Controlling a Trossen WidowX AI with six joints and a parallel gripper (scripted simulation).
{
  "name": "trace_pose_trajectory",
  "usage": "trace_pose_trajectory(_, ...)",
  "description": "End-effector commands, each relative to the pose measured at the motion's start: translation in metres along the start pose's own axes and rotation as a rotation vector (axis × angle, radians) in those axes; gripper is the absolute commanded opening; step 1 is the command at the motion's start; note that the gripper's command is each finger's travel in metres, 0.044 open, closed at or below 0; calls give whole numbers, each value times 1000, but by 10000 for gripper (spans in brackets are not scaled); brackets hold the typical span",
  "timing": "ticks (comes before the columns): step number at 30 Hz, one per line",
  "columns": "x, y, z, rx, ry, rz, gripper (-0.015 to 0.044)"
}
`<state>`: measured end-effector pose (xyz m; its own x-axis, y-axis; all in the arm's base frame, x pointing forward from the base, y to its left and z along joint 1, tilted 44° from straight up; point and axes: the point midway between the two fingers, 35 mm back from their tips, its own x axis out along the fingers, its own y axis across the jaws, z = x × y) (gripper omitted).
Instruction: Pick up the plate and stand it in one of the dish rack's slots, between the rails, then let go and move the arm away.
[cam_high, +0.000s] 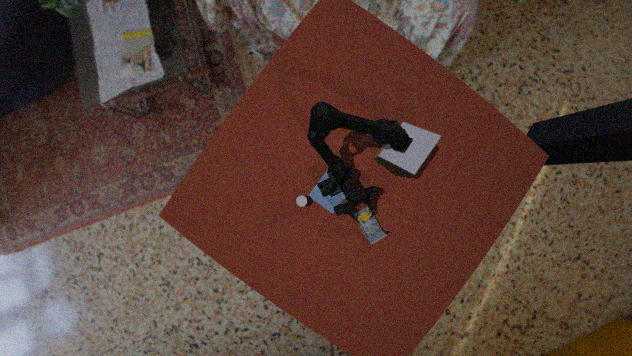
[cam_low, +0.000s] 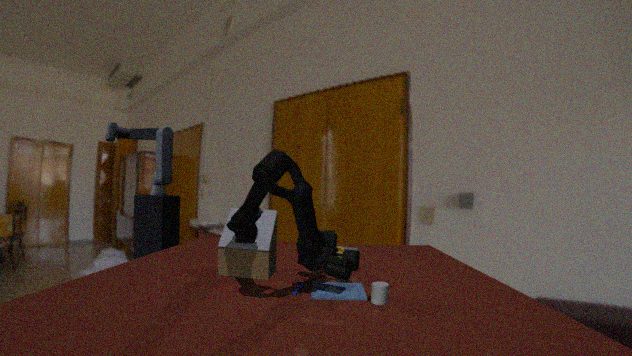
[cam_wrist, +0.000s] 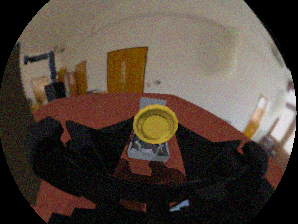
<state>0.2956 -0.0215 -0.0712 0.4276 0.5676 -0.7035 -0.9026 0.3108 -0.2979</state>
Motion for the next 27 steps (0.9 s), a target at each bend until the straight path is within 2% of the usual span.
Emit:
trace_pose_trajectory(1,3,2,-1,7,1,4,0)
trace_pose_trajectory(7,15,3,0,0,0,0,0)
trace_pose_trajectory(14,17,4,-21,-7,-1,-5,0)
trace_pose_trajectory(27,15,2,-18,-5,8,-9,0)
